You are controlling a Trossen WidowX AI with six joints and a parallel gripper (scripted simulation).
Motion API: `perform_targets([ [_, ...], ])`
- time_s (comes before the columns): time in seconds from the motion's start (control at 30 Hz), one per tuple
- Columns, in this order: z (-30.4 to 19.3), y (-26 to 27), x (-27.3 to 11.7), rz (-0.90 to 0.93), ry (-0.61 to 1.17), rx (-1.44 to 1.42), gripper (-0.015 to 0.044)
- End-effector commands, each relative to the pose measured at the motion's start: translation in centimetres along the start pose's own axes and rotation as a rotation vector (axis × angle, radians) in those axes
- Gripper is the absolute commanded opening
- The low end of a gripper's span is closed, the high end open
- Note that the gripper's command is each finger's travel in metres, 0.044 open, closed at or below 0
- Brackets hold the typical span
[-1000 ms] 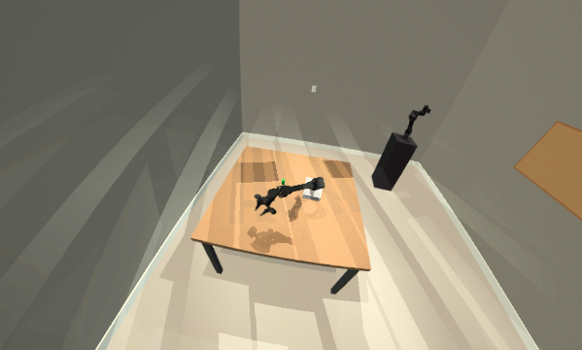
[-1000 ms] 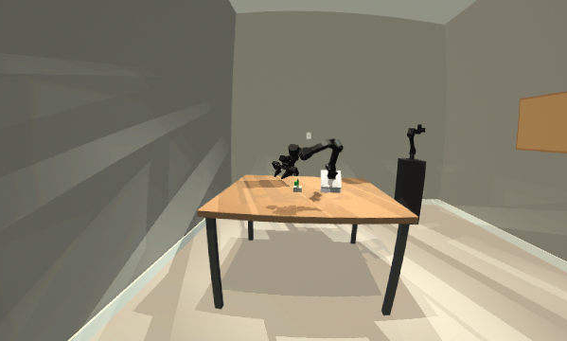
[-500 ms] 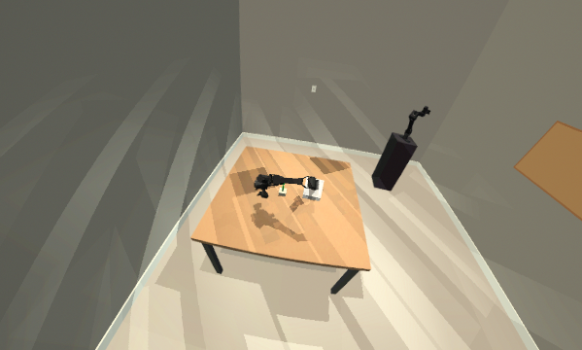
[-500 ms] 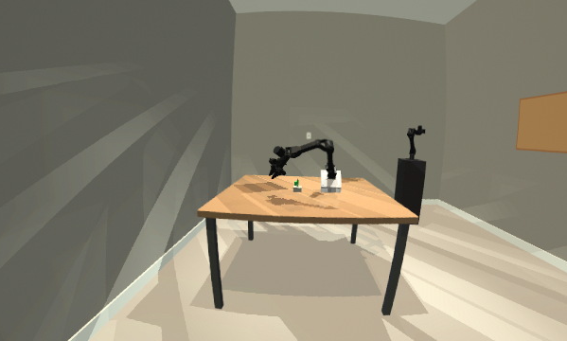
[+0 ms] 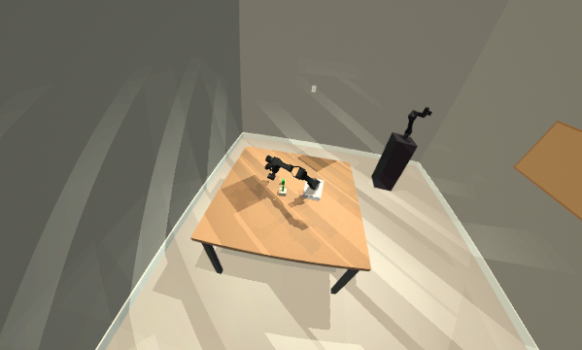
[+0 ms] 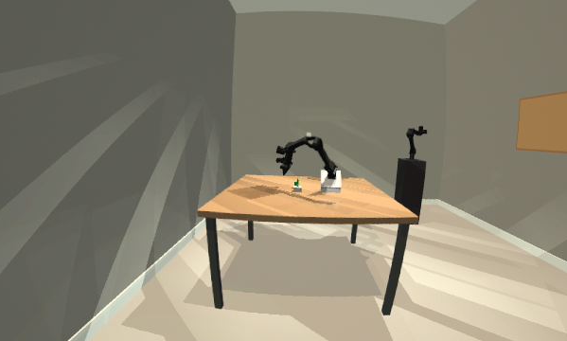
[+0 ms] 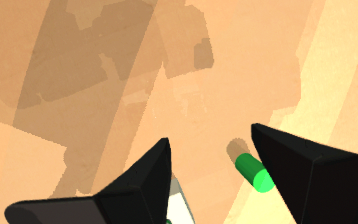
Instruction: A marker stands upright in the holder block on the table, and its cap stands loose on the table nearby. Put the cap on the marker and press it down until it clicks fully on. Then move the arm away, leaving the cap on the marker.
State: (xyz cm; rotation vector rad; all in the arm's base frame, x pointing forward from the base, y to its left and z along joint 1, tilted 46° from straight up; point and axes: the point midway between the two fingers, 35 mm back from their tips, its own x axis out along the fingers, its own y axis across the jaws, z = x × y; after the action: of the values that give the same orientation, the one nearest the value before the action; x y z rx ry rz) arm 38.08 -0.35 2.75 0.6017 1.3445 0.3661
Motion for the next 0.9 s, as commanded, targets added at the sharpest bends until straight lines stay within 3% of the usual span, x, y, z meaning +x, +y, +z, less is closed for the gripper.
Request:
perform_targets([
  [0.0,-3.3,-4.6,0.0,0.03,0.127,0.19,0.0246],
  [0.17,-7.5,-7.8,-0.6,0.1,0.261,0.407,0.0246],
  [0.87,-8.9,-6.6,4.6,0.105,0.266,0.415,0.0246],
])
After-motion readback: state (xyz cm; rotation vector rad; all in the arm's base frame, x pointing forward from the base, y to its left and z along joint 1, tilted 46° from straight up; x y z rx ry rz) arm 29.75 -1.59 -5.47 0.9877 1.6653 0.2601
